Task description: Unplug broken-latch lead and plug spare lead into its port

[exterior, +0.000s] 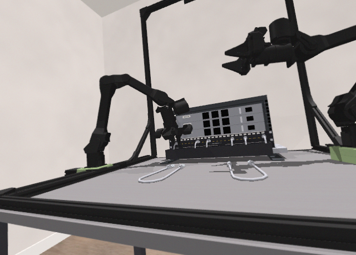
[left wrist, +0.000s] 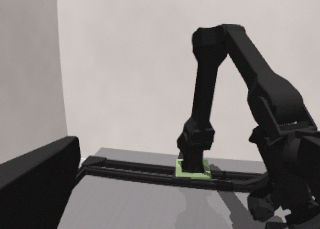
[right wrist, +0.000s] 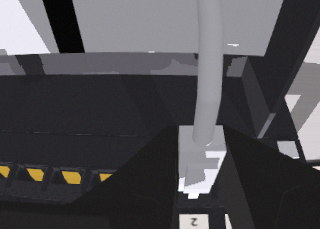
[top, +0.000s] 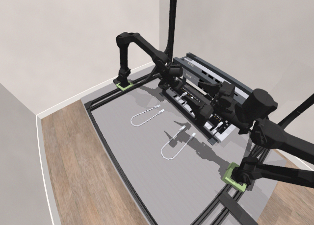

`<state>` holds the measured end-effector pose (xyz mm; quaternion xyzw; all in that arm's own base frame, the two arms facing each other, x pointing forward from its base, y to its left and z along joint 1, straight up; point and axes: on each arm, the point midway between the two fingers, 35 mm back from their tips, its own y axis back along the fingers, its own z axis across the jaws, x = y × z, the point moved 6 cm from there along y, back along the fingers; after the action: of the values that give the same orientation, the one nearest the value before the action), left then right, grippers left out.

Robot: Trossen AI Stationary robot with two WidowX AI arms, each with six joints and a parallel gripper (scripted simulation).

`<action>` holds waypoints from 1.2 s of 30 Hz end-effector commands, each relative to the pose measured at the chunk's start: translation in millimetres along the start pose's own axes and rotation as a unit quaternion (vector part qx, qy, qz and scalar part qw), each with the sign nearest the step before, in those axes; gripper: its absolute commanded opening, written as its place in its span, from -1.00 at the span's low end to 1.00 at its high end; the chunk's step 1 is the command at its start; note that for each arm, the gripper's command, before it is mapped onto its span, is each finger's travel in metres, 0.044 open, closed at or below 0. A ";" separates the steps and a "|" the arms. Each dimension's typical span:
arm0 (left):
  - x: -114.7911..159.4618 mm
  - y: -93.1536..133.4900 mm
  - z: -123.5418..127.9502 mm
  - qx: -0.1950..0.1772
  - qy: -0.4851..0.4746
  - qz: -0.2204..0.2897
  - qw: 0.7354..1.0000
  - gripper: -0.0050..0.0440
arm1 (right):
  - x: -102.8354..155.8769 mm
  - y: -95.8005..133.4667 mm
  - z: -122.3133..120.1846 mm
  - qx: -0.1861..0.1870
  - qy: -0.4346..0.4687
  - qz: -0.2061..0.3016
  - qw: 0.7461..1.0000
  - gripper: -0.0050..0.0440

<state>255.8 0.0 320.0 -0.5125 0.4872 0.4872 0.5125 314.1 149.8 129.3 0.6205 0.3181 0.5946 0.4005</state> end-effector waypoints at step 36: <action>0.0 0.0 0.0 0.000 0.000 0.000 1.000 1.00 | 0.2 -0.1 -0.1 0.000 0.000 0.000 1.000 -0.08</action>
<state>255.8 0.0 320.0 -0.5125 0.4872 0.4872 0.5125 314.1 150.1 129.3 0.6207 0.3180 0.5945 0.4002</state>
